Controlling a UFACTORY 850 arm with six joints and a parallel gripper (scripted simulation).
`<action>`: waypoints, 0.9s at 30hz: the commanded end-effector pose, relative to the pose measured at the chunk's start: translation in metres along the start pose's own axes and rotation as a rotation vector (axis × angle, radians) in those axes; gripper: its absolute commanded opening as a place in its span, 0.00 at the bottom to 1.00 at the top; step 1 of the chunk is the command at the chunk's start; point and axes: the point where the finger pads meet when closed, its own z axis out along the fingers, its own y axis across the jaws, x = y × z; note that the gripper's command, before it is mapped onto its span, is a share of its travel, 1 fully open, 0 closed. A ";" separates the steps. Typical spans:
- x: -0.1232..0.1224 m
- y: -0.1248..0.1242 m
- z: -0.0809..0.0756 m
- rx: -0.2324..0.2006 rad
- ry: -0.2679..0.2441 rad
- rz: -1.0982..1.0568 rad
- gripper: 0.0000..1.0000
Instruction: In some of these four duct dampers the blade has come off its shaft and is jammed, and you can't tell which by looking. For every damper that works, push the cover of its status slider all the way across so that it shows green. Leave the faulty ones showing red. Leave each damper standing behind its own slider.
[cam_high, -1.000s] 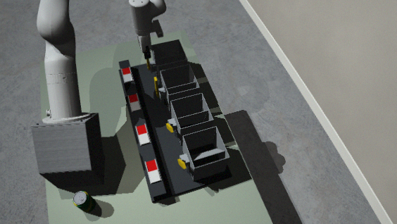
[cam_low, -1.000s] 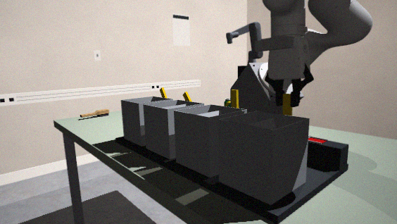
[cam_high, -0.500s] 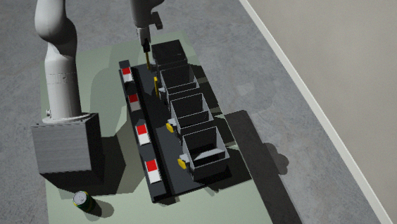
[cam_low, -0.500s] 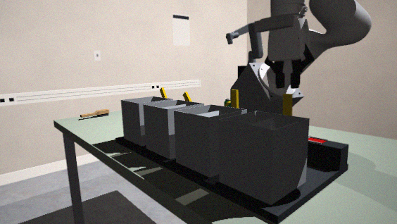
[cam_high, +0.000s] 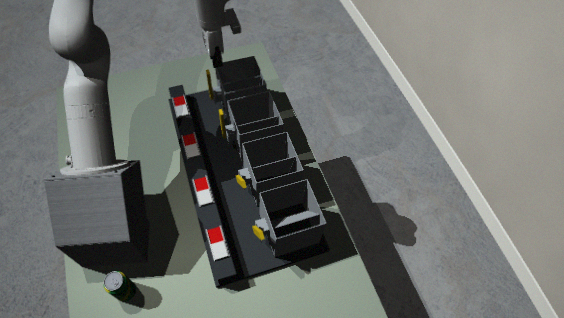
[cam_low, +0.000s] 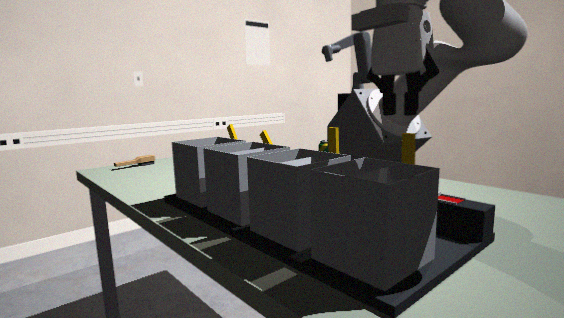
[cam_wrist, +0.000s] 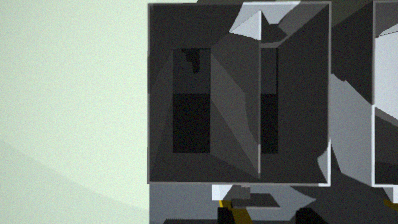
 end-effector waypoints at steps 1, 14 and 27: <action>0.042 -0.002 -0.006 -0.013 -0.003 0.000 0.39; 0.080 -0.004 -0.013 -0.025 -0.003 0.000 0.39; 0.080 -0.004 -0.013 -0.025 -0.003 0.000 0.39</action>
